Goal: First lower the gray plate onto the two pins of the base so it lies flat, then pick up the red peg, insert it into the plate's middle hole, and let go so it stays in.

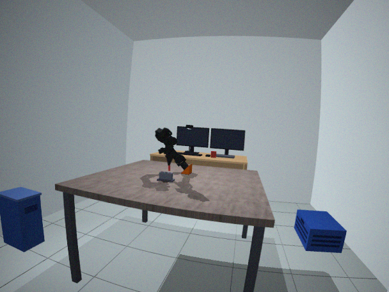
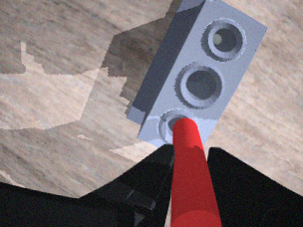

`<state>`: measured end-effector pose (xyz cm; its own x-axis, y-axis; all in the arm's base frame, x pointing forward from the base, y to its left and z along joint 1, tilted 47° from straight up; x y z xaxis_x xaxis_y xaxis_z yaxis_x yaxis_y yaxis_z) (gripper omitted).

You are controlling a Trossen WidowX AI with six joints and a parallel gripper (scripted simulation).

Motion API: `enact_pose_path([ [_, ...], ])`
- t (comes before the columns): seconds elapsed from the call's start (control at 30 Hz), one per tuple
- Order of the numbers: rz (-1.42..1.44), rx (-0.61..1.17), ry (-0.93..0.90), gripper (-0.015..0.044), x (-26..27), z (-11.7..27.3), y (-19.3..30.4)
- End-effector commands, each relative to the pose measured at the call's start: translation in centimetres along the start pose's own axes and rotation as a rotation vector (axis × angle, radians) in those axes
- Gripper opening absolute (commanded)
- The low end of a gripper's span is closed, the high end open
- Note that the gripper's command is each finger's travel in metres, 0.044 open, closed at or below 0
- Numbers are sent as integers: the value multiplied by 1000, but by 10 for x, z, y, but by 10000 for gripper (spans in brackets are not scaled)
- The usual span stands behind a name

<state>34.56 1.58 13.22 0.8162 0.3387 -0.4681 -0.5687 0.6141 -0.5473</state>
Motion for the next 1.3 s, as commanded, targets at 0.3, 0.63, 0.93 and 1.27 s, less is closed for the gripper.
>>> enact_pose_path([
  [0.3, -3, -12, 6, 0, -11, 0, -19],
  [0.63, -3, -12, 6, 0, -11, 0, -19],
  [0.93, -3, -12, 6, 0, -13, 0, -18],
  [1.27, -3, -12, 6, 0, -14, 0, -18],
])
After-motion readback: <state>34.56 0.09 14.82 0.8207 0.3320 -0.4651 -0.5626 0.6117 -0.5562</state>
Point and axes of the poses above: the point midway between the two fingers, 35 mm back from their tips, its own z axis back along the fingers, its own x axis across the jaws, y = z × x, the point moved 3 cm from there along z, back along the fingers, and after that the axes turned 14 degrees about z, right-handed, at the moved point
